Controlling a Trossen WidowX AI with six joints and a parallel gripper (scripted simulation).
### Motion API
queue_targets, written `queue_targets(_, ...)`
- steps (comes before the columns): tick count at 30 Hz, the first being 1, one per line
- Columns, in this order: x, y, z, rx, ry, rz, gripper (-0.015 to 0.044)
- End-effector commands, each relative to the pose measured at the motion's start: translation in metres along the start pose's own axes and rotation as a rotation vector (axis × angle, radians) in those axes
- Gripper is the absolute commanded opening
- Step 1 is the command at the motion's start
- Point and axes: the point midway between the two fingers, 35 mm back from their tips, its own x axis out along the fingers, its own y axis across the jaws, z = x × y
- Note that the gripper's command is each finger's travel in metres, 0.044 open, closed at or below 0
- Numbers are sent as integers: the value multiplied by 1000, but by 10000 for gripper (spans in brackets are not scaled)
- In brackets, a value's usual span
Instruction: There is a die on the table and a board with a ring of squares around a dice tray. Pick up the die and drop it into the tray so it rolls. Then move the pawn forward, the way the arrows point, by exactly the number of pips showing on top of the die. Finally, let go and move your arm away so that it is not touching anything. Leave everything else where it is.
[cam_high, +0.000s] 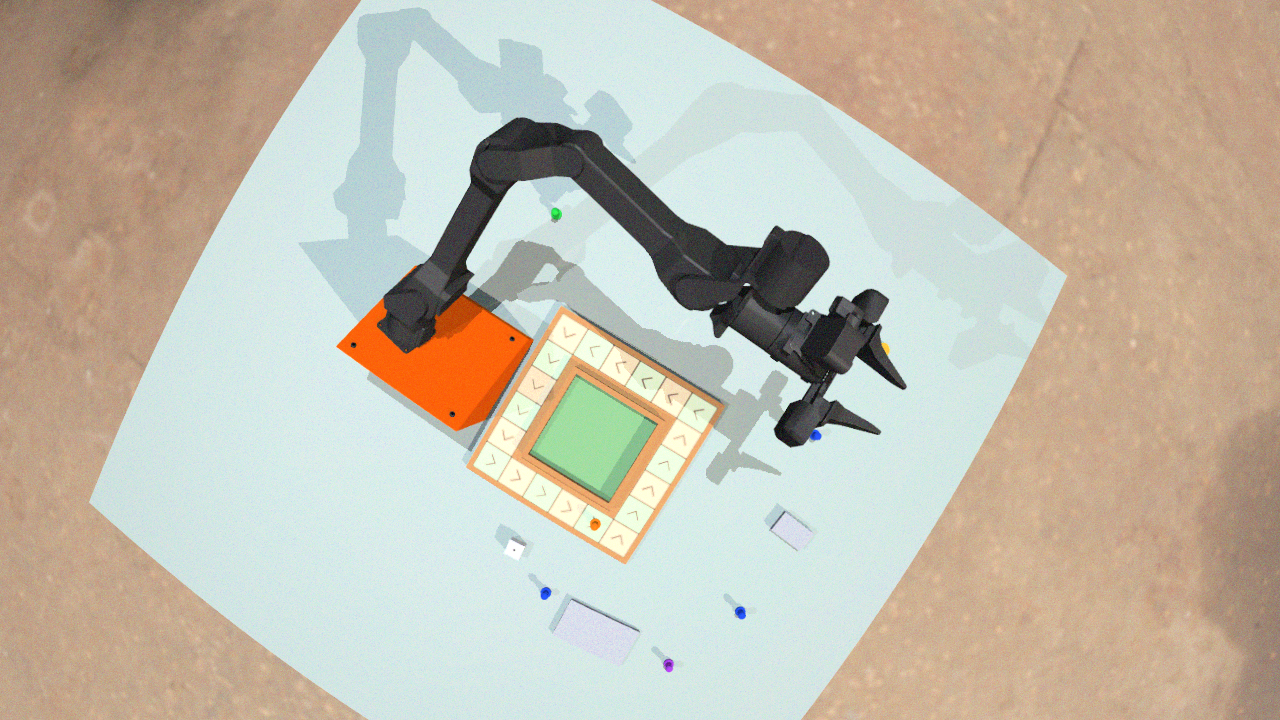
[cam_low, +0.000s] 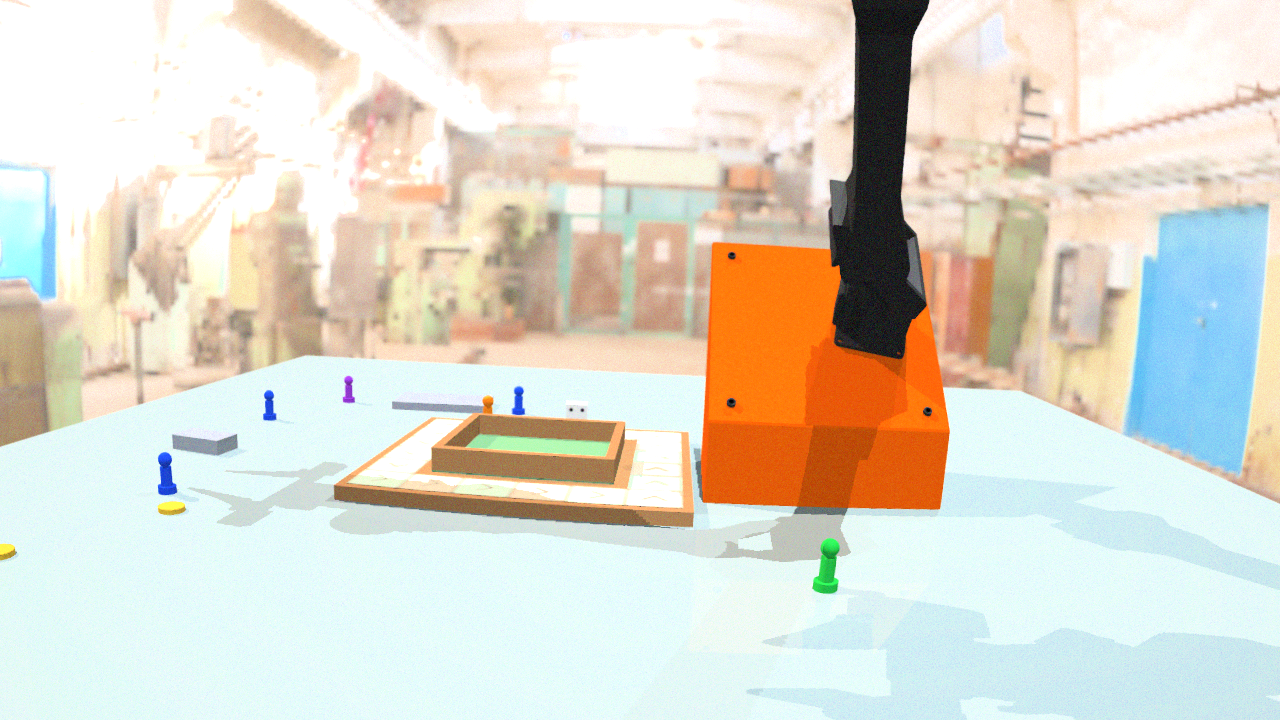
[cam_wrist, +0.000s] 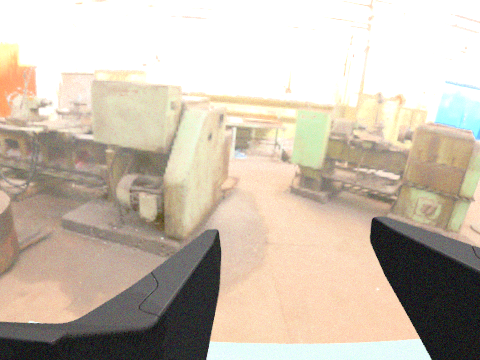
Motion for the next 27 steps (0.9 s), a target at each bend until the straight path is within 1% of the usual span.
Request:
queue_targets(1, 19, -56, -40, -118, 149, -97, 275)
queue_targets(7, 26, -130, -96, -277, 366, -174, 275)
queue_targets(12, 24, -161, -119, -331, 462, -192, 275)
queue_targets(15, 19, -193, -145, -365, 571, -211, 275)
queue_targets(21, -9, -271, -211, -409, 860, -218, 275)
queue_targets(27, -58, -336, -275, -380, 1141, -154, 275)
